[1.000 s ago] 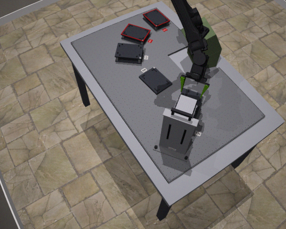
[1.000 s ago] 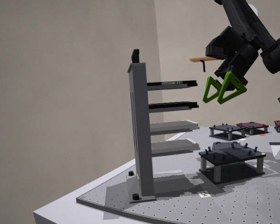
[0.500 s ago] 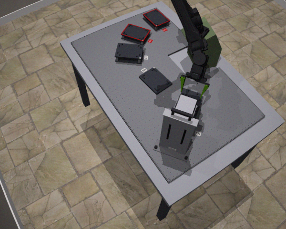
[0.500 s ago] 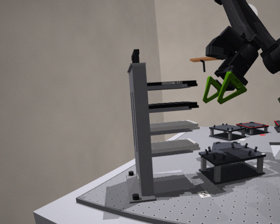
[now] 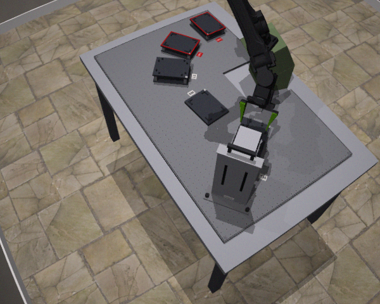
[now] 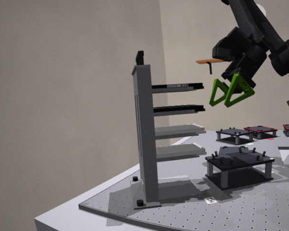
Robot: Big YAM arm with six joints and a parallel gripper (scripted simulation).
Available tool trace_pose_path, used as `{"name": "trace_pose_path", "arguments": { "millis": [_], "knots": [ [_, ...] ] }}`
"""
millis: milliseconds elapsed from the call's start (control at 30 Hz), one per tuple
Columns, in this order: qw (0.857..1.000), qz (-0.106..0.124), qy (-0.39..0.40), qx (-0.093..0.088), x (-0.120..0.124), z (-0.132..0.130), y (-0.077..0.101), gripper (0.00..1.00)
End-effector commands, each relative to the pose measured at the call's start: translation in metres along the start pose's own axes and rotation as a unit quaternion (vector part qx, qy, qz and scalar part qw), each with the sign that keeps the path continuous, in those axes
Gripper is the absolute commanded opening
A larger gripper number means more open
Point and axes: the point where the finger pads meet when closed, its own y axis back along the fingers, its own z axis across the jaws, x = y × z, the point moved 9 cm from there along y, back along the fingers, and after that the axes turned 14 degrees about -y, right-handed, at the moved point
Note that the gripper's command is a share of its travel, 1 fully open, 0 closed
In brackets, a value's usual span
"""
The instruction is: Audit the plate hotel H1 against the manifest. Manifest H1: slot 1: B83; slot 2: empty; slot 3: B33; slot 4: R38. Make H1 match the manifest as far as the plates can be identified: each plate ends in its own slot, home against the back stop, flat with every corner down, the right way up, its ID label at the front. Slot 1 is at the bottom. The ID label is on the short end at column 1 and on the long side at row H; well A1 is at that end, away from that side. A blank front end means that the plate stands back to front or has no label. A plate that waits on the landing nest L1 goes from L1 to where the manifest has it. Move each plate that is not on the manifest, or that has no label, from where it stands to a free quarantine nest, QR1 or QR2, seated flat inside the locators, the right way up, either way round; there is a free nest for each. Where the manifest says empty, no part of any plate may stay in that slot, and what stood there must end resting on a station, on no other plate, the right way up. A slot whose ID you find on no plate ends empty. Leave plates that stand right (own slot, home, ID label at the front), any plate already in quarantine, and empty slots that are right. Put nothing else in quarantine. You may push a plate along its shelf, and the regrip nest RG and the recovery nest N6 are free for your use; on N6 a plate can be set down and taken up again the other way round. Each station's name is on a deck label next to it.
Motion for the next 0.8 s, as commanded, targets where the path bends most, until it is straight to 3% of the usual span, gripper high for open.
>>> {"name": "trace_pose_path", "arguments": {
  "millis": [0,467,500,633,767],
  "knots": [
    [1.0,-0.012,-0.004,-0.003,-0.011,0.004,-0.002,1.0],
    [1.0,-0.012,-0.004,-0.003,-0.011,0.004,-0.002,1.0],
    [1.0,-0.002,0.007,0.002,-0.002,0.001,-0.002,1.0],
    [1.0,-0.018,-0.002,-0.008,-0.003,0.003,0.01,1.0],
    [1.0,-0.012,-0.007,-0.008,0.005,0.002,0.013,1.0]
  ]
}}
